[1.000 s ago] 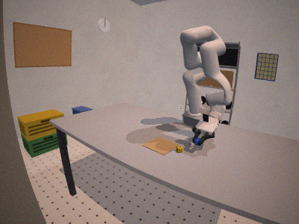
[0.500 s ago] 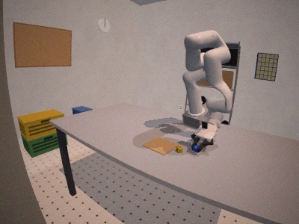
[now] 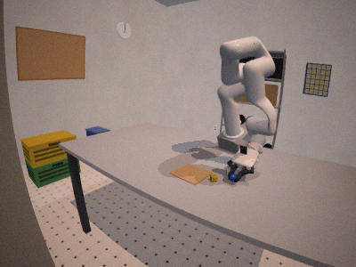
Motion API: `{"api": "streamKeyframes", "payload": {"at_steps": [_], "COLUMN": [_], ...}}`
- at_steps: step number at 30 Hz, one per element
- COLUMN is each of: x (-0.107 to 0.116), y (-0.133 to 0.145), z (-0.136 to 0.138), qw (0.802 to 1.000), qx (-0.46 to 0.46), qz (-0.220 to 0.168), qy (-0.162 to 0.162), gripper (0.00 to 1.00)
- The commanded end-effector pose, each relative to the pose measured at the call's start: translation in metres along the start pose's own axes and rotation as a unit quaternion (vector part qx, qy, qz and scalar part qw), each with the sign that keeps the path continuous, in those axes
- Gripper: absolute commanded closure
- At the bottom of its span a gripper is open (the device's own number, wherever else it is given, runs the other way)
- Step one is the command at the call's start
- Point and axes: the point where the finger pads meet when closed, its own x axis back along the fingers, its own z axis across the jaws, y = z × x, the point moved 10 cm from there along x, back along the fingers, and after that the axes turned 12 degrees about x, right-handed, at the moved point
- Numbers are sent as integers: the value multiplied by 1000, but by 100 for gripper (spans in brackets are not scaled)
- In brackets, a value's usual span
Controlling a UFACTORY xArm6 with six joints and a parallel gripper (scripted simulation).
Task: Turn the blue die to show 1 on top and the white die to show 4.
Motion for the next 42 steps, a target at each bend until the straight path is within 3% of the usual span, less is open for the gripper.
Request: {"api": "streamKeyframes", "payload": {"at_steps": [1, 42], "x": [0, -4], "y": [-1, 8], "z": [0, -2], "qw": [1000, 1000], "qx": [-1, -1], "qz": [1, 1], "qy": [0, 0], "gripper": [79, 79]}}
